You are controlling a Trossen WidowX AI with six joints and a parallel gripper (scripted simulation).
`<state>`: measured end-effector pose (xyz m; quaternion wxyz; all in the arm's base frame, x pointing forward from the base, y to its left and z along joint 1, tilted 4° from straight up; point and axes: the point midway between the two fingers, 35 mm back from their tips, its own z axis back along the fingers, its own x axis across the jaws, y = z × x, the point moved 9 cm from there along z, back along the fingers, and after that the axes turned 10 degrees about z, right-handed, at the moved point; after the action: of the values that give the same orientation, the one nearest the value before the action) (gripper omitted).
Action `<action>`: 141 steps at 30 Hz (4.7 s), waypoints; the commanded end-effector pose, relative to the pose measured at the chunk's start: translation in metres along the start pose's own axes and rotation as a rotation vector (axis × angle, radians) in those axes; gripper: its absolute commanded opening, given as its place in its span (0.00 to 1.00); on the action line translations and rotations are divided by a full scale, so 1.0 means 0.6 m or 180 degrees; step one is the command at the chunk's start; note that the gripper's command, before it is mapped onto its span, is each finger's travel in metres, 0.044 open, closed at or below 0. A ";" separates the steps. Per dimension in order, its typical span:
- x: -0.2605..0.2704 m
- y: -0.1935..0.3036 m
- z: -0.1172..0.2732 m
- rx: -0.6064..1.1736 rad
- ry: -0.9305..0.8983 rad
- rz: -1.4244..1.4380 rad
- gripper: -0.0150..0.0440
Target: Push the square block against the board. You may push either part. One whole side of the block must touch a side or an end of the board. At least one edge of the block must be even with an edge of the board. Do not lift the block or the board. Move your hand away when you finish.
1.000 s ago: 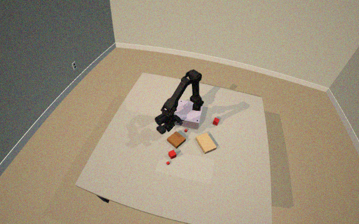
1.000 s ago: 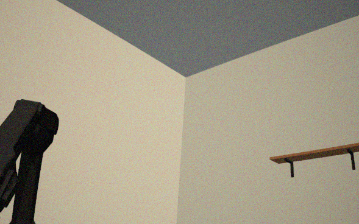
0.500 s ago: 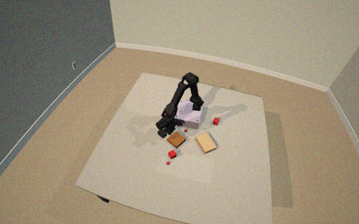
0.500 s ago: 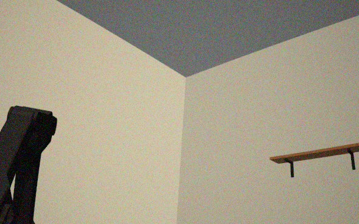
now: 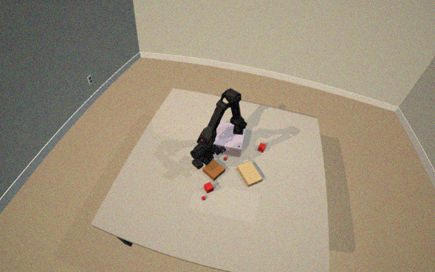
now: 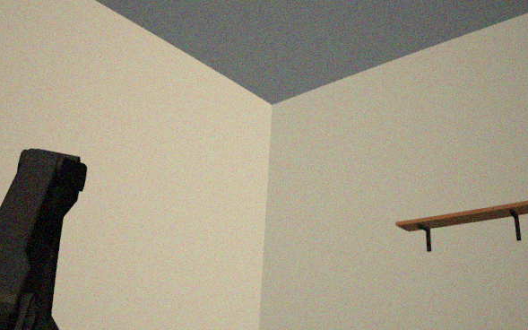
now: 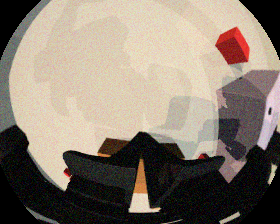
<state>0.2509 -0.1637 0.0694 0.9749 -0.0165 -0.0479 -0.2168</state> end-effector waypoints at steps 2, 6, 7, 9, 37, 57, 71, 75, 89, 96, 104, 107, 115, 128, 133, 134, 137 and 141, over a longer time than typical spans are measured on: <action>0.004 0.011 -0.002 0.0017 0.0008 0.0004 0.25; 0.005 0.017 -0.002 0.0018 0.0008 0.0004 0.25; 0.006 0.018 -0.002 0.0019 0.0008 0.0004 0.25; 0.007 0.022 -0.002 0.0019 0.0008 0.0004 0.25; 0.016 0.066 -0.002 0.0026 0.0008 0.0003 0.25; 0.021 0.098 -0.001 0.0031 0.0007 0.0003 0.25; 0.023 0.121 -0.001 0.0034 0.0006 0.0003 0.25; 0.023 0.127 -0.001 0.0035 0.0005 0.0003 0.25; 0.024 0.131 -0.001 0.0036 0.0005 0.0003 0.25; 0.022 0.111 -0.001 0.0033 0.0005 0.0003 0.25; 0.020 0.089 -0.001 0.0029 0.0005 0.0003 0.25; 0.019 0.081 -0.001 0.0028 0.0005 0.0003 0.25; 0.016 0.059 -0.001 0.0025 0.0004 0.0004 0.25; 0.017 0.060 0.091 0.0025 0.0002 0.0022 0.25; 0.015 0.063 0.091 0.0026 0.0001 0.0498 0.25; 0.014 0.064 0.091 0.0026 0.0000 0.0609 0.25; 0.013 0.066 0.091 0.0026 -0.0001 0.0939 0.25; 0.011 0.069 0.091 0.0027 -0.0002 0.1380 0.25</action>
<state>0.2708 -0.1288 0.1232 0.9975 -0.0215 -0.0453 -0.0490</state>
